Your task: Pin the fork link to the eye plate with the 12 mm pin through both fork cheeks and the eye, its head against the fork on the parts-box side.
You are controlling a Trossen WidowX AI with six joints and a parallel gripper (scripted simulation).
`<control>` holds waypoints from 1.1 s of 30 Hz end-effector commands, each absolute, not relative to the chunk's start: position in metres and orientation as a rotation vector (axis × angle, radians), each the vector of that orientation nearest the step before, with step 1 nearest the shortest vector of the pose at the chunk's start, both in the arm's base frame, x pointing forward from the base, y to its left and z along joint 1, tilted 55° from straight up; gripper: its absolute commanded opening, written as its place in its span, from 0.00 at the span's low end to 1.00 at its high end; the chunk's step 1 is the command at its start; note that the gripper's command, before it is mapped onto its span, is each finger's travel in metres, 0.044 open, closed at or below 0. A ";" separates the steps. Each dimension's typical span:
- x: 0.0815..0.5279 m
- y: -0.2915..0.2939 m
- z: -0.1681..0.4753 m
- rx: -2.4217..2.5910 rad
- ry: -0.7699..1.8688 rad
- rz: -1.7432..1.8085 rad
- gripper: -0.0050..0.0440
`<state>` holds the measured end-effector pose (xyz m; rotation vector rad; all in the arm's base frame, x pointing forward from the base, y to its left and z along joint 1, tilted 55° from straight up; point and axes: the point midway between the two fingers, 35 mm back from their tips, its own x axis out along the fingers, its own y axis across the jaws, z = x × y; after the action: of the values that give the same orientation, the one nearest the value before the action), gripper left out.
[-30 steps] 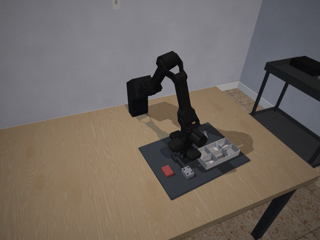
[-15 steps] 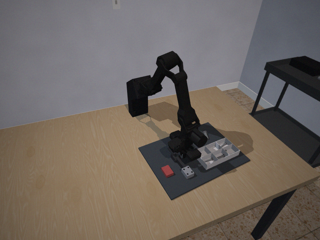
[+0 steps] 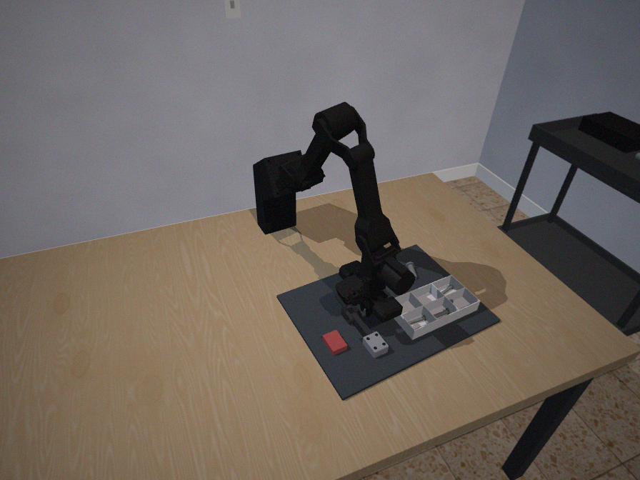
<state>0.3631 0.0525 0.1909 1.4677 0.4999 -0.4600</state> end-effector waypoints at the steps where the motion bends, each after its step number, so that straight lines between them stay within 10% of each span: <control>1: 0.362 0.036 0.200 1.475 0.437 -0.482 0.00; 33: 0.364 0.039 0.198 1.479 0.438 -0.493 0.00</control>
<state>0.3630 0.0526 0.1909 1.4749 0.4970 -0.4637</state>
